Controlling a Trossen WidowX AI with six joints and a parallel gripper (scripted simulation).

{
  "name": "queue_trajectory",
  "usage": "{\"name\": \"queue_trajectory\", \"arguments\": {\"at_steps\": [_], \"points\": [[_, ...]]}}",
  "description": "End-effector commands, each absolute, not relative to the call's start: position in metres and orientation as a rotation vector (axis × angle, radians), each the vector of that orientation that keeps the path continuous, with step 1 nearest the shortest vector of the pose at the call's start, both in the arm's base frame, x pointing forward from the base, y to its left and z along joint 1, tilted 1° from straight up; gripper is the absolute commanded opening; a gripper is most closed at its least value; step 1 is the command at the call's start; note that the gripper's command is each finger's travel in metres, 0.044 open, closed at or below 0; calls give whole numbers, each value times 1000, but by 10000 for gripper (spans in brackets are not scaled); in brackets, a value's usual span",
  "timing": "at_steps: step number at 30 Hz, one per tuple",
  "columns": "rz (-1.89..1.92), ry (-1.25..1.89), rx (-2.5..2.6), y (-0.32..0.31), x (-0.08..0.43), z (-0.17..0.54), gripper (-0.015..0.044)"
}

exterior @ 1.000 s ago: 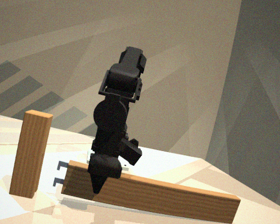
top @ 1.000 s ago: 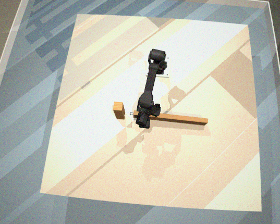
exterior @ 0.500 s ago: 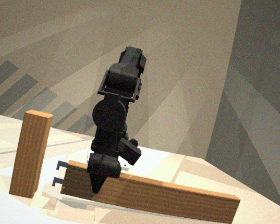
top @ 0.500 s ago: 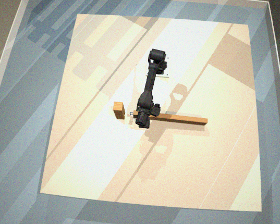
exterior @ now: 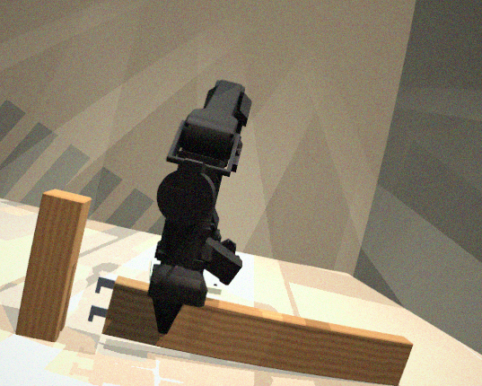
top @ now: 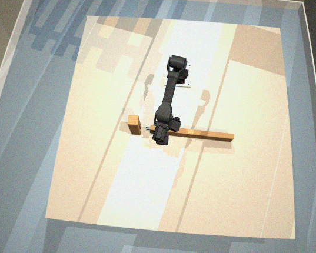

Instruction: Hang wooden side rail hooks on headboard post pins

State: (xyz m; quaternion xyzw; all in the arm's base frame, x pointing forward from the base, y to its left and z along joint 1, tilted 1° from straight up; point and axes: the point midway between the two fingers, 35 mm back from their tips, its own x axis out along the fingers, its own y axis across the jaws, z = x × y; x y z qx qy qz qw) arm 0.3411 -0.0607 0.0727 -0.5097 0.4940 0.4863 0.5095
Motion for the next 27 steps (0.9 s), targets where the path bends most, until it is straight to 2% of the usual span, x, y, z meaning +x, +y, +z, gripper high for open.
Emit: {"name": "queue_trajectory", "arguments": {"at_steps": [1,27], "points": [[1162,1188,-1229,-62,341,74,0],[1162,1188,-1229,-65,340,75,0]]}}
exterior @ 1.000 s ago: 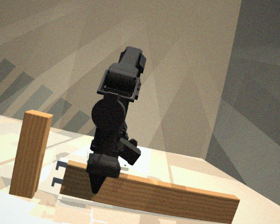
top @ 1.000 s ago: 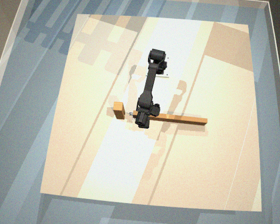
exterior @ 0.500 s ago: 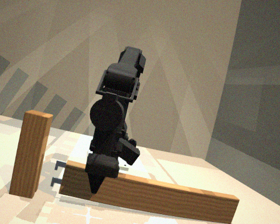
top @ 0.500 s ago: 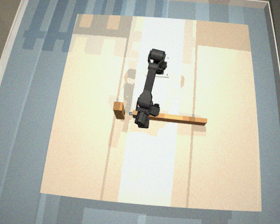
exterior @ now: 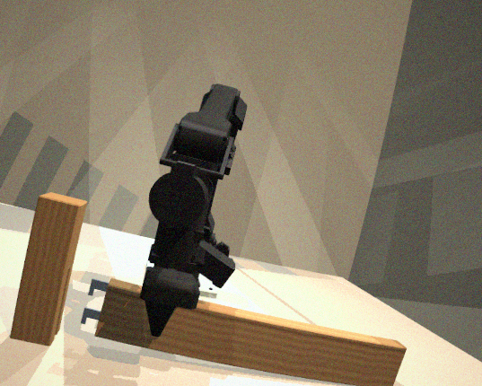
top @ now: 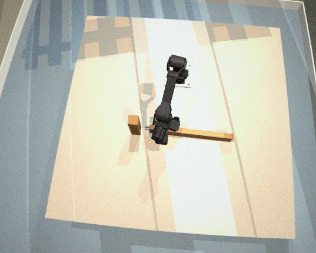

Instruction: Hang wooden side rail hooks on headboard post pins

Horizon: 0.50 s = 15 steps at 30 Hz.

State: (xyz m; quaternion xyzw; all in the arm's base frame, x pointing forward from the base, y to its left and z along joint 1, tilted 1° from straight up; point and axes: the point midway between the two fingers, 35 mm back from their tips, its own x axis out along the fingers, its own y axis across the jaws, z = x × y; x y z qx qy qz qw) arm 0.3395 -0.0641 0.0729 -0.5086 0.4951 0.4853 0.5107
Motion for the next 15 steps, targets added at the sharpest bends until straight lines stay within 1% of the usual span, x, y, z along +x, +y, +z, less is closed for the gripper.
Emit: {"name": "queue_trajectory", "arguments": {"at_steps": [1,15], "points": [[1162,1188,-1229,-65,340,75,0],[1162,1188,-1229,-67,342,74,0]]}}
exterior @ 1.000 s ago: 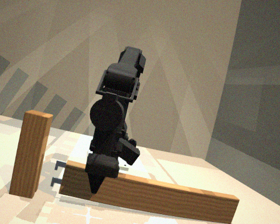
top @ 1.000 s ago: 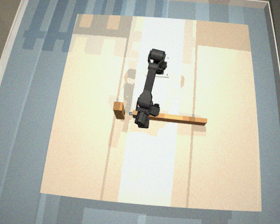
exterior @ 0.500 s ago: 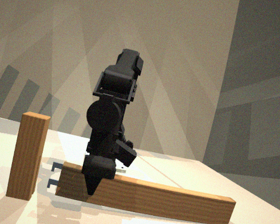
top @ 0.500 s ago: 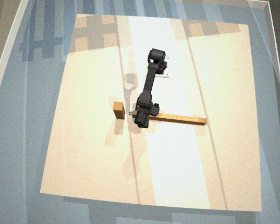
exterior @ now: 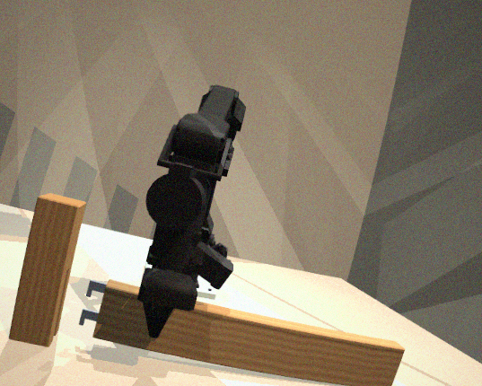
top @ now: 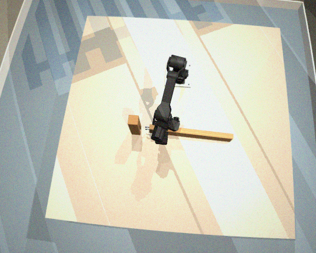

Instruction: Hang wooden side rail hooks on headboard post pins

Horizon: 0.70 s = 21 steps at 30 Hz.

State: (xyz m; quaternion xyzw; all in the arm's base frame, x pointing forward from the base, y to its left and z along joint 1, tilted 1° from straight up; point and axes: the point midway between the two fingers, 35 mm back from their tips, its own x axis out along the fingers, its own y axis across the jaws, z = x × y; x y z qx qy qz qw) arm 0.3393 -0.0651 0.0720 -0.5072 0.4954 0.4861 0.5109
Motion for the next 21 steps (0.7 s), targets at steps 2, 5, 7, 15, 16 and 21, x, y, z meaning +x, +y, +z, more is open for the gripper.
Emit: {"name": "queue_trajectory", "arguments": {"at_steps": [2,5,7,15,16,21], "points": [[1162,1188,-1229,-67,342,75,0],[1162,1188,-1229,-67,342,75,0],[1162,1188,-1229,-67,342,75,0],[1162,1188,-1229,-68,342,76,0],[1162,1188,-1229,-68,342,76,0],[1162,1188,-1229,-69,342,76,0]]}}
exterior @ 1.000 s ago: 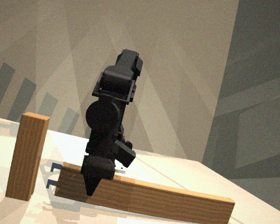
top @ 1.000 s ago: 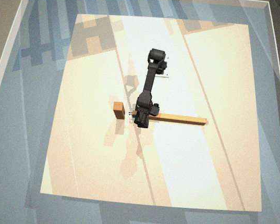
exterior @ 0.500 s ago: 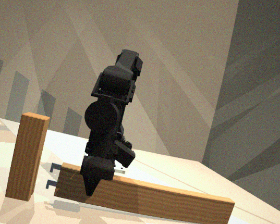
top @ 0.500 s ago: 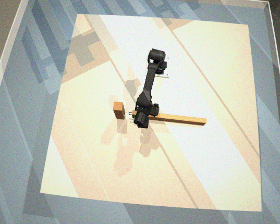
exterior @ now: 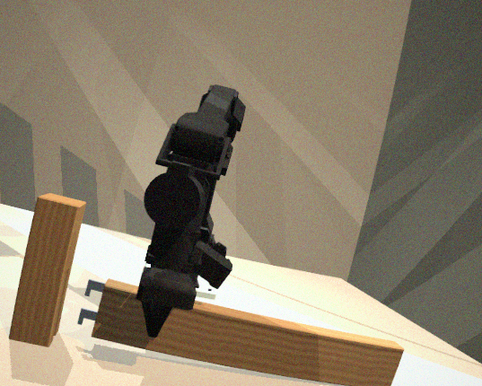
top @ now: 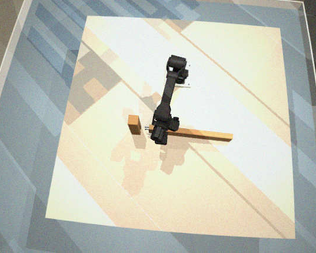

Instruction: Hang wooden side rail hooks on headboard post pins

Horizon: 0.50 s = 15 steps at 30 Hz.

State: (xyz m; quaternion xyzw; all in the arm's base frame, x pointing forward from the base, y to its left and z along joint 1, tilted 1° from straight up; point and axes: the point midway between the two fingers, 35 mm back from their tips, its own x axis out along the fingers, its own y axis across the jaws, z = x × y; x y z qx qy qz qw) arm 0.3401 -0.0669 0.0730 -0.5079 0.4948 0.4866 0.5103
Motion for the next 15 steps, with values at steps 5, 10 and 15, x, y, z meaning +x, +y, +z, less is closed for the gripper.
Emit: {"name": "queue_trajectory", "arguments": {"at_steps": [5,10,15], "points": [[1162,1188,-1229,-69,342,75,0],[1162,1188,-1229,-70,342,75,0],[1162,1189,-1229,-70,342,74,0]]}}
